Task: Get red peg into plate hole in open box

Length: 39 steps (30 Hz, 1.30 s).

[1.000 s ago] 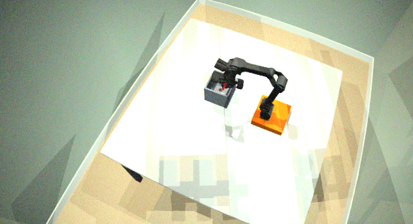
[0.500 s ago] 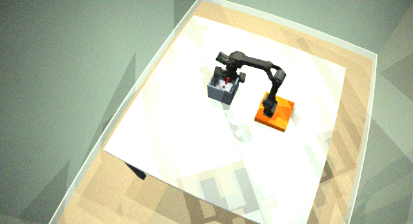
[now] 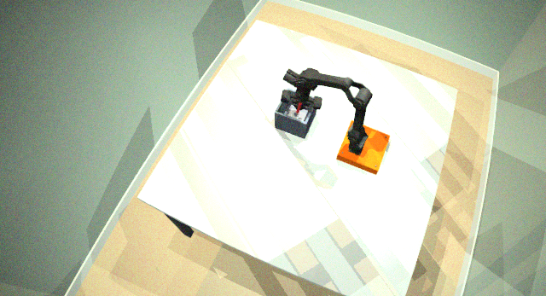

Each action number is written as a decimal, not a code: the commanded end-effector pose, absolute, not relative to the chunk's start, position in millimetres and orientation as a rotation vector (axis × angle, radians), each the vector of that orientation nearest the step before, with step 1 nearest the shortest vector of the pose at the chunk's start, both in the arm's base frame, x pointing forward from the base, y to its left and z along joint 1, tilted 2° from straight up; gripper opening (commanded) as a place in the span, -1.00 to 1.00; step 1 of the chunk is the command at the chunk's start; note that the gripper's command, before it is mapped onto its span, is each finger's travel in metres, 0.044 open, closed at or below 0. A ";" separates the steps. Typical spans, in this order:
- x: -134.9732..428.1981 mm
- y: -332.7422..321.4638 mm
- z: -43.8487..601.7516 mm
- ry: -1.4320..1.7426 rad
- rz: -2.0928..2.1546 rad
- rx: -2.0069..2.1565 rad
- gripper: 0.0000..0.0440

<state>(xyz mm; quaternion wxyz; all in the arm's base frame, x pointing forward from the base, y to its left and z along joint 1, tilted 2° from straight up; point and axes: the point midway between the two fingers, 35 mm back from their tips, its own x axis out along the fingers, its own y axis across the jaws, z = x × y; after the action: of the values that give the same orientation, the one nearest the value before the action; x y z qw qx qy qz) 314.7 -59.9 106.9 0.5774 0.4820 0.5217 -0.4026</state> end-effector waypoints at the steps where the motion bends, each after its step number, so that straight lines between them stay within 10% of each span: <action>1: 317.6 -61.8 95.1 1.239 -0.930 1.124 -1.00; 12: 324.8 -63.5 65.2 1.279 -0.905 1.085 -1.00; 20: 328.8 -65.0 58.0 1.310 -0.903 1.047 -0.45; 39: 345.0 -71.7 107.4 1.326 -0.771 1.247 -0.04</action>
<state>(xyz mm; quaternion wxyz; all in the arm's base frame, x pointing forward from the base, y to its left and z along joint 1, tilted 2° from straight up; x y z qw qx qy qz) 340.2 -69.3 95.5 0.5483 0.5141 0.5646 -0.3409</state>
